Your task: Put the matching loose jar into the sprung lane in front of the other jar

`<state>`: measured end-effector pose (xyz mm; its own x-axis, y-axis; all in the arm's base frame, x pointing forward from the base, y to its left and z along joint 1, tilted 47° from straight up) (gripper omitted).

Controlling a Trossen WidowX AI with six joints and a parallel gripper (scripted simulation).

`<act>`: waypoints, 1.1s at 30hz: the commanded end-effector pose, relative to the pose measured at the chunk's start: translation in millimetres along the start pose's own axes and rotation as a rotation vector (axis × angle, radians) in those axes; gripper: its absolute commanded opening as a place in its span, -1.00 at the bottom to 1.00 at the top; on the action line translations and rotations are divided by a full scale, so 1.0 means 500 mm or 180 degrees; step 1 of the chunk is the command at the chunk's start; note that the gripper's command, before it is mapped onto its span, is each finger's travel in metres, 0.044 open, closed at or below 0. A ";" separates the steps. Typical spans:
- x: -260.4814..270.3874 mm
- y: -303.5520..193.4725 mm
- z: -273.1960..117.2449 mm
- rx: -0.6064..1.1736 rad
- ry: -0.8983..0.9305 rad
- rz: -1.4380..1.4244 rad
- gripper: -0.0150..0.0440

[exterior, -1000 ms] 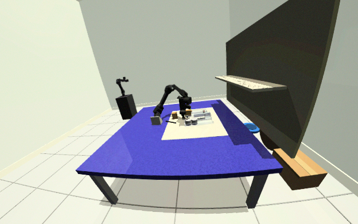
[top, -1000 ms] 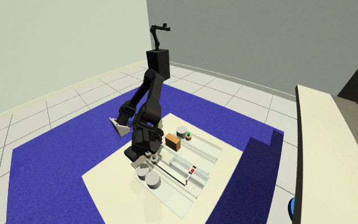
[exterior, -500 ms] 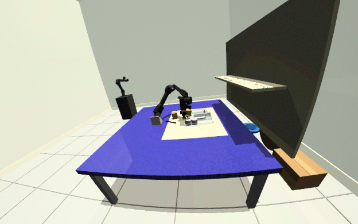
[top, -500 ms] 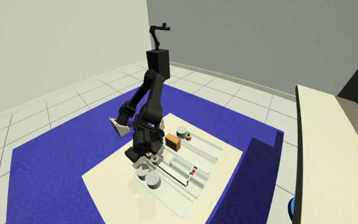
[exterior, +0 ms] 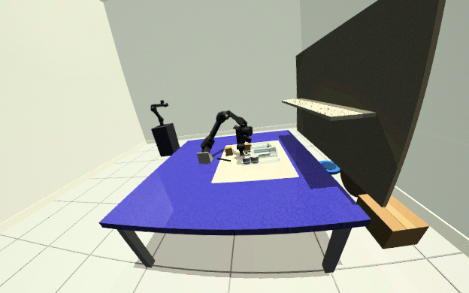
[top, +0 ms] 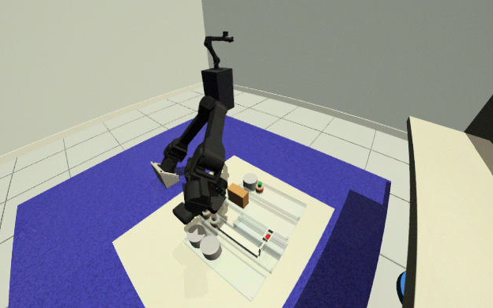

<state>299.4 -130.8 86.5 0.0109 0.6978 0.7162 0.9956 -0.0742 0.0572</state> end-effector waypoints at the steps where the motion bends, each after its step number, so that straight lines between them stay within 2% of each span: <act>1: 0.002 0.011 -0.005 -0.0069 0.0014 -0.0031 -0.49; 33: 0.007 0.033 -0.010 -0.0071 0.0015 -0.0033 -0.49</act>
<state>309.8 -131.6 89.2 0.0138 0.6987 0.7153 0.9960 -0.0727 0.0518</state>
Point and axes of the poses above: the point midway between the two fingers, 35 mm back from their tips, its own z axis out along the fingers, its own x axis across the jaws, y = z × x, the point moved 9 cm from there along -z, back along the fingers, and after that the axes turned 2 degrees about z, right-handed, at the moved point
